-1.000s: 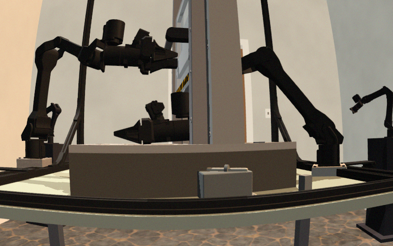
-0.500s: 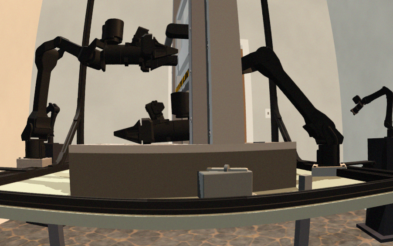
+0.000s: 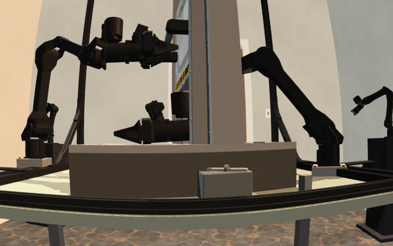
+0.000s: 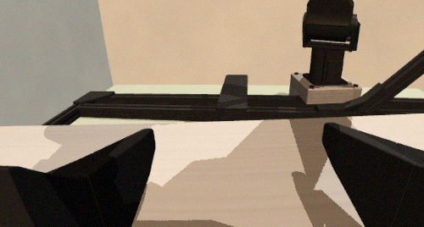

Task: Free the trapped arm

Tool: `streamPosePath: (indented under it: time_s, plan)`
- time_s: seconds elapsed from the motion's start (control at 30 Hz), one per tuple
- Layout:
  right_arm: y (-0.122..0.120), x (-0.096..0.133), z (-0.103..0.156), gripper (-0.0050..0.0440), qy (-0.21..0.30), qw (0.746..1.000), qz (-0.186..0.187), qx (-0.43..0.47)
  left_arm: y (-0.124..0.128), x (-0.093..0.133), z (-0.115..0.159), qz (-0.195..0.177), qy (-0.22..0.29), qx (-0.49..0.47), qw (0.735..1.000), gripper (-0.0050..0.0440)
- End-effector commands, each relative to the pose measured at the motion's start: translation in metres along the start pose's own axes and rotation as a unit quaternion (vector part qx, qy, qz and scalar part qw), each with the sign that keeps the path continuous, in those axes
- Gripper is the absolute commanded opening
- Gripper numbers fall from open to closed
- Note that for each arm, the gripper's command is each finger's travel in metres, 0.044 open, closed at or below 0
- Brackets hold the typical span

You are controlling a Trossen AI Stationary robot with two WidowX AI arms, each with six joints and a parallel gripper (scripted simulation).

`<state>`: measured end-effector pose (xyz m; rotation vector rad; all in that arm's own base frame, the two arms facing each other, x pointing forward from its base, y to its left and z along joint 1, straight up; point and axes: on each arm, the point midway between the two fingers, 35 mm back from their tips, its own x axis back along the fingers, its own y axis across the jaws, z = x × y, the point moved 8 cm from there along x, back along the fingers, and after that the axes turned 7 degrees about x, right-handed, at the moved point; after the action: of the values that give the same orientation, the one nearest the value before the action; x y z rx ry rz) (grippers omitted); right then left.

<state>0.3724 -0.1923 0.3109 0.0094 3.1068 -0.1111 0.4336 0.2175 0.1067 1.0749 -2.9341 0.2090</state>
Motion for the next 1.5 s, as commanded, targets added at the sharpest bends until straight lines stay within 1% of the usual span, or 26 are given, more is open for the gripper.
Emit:
streamPosePath:
  time_s: [0.0,0.27,0.67,0.83,1.2,1.47]
  plan:
    - [-0.004,0.003,-0.052,0.04,-0.068,0.997,0.013,0.026,0.0,0.0,0.0,0.0,0.001,0.0,1.0,0.04]
    - [-0.004,0.004,-0.061,0.04,-0.075,0.997,0.013,0.026,0.0,0.0,0.0,0.0,0.001,0.0,1.0,0.04]
    - [-0.005,0.01,-0.078,0.04,-0.04,0.999,0.009,0.026,0.0,0.0,0.0,0.0,0.001,0.0,1.0,0.04]
    - [-0.005,0.012,-0.08,0.04,-0.036,0.999,0.009,0.026,0.0,0.0,0.0,0.0,0.001,0.0,1.0,0.04]
    - [-0.005,0.012,-0.084,0.04,-0.037,0.999,0.009,0.026,0.0,0.0,0.0,0.0,0.001,0.0,1.0,0.04]
    - [-0.006,0.013,-0.086,0.04,-0.048,0.998,0.01,0.026,0.0,0.0,0.0,0.0,0.001,0.0,1.0,0.04]
